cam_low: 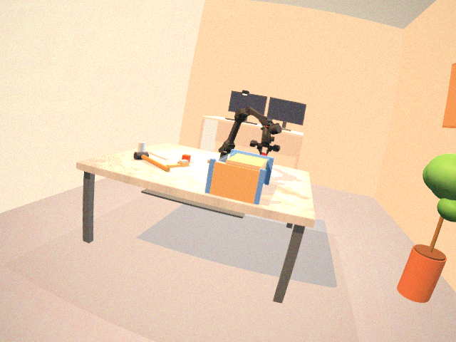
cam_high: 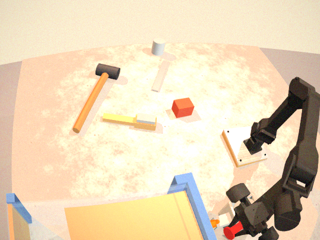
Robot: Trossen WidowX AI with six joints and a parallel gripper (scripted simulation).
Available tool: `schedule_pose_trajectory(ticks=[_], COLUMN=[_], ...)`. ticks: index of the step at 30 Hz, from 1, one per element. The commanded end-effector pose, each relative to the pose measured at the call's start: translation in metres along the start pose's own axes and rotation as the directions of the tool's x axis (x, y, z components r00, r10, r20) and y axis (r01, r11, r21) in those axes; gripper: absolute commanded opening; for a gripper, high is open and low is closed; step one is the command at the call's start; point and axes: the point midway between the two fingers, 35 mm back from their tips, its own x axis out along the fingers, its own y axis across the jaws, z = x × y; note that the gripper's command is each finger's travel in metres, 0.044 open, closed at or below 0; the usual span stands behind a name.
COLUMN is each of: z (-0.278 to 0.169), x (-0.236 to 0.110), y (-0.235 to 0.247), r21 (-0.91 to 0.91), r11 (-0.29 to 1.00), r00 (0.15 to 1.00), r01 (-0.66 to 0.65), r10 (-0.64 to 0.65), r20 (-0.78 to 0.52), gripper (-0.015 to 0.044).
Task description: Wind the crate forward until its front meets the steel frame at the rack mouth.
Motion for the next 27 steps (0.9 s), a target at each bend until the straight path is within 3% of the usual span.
schedule_pose_trajectory(ticks=[1,27], z=[-0.013,-0.039], x=[-0.003,-0.017], y=[0.021,0.05], r21=[-0.019,-0.018], r11=[0.999,0.999], r00=[0.999,0.999], r01=[-0.04,-0.043], r10=[0.04,0.042], r20=[-0.026,-0.028], gripper=[0.0,0.0])
